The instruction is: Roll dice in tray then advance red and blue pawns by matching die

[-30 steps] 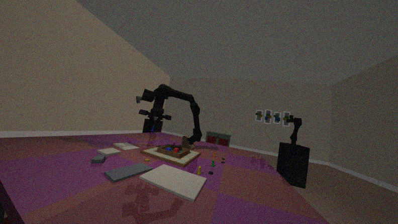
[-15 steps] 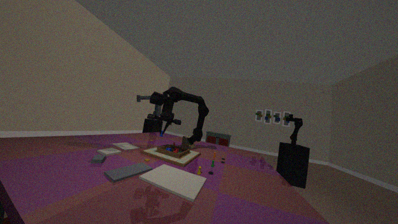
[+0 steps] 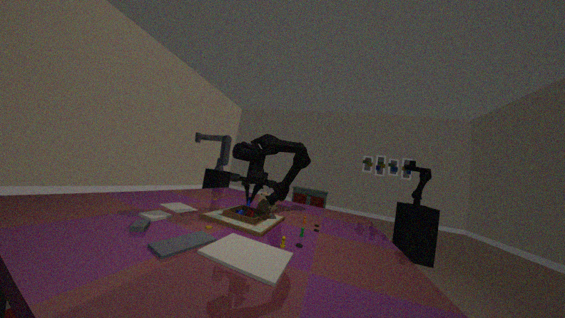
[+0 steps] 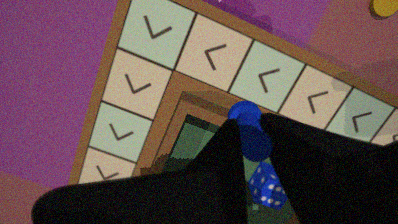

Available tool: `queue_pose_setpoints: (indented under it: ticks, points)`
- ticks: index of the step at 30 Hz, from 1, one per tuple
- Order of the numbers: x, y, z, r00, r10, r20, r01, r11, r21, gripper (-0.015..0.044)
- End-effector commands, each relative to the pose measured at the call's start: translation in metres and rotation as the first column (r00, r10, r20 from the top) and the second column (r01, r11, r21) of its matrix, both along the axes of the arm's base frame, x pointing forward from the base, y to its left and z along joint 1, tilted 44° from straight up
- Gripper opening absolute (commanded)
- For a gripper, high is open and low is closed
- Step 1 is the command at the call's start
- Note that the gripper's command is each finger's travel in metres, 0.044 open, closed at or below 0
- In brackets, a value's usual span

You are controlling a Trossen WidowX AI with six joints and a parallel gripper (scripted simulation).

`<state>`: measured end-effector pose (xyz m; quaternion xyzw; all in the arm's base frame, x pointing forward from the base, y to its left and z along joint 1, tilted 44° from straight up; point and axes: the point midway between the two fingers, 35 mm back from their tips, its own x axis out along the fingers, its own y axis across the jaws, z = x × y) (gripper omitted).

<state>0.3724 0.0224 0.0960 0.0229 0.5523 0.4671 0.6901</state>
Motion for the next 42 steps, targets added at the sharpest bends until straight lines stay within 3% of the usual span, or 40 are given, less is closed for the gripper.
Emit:
queue_pose_setpoints:
  ticks: [1,12,22,41,42]
  points:
    - [-0.013,0.023,0.009,1.000,0.005,-0.004,-0.005,1.000,0.012,0.0000]
    - [-0.038,0.059,0.023,1.000,0.020,-0.008,-0.020,0.999,0.028,0.0000]
    - [-0.040,0.081,0.000,1.000,0.020,-0.008,-0.020,0.999,0.029,0.0000]
    - [-0.042,0.095,-0.015,1.000,0.021,-0.008,-0.020,0.999,0.030,0.0000]
    - [-0.039,0.091,-0.011,1.000,0.021,0.004,-0.021,1.000,0.024,0.0026]
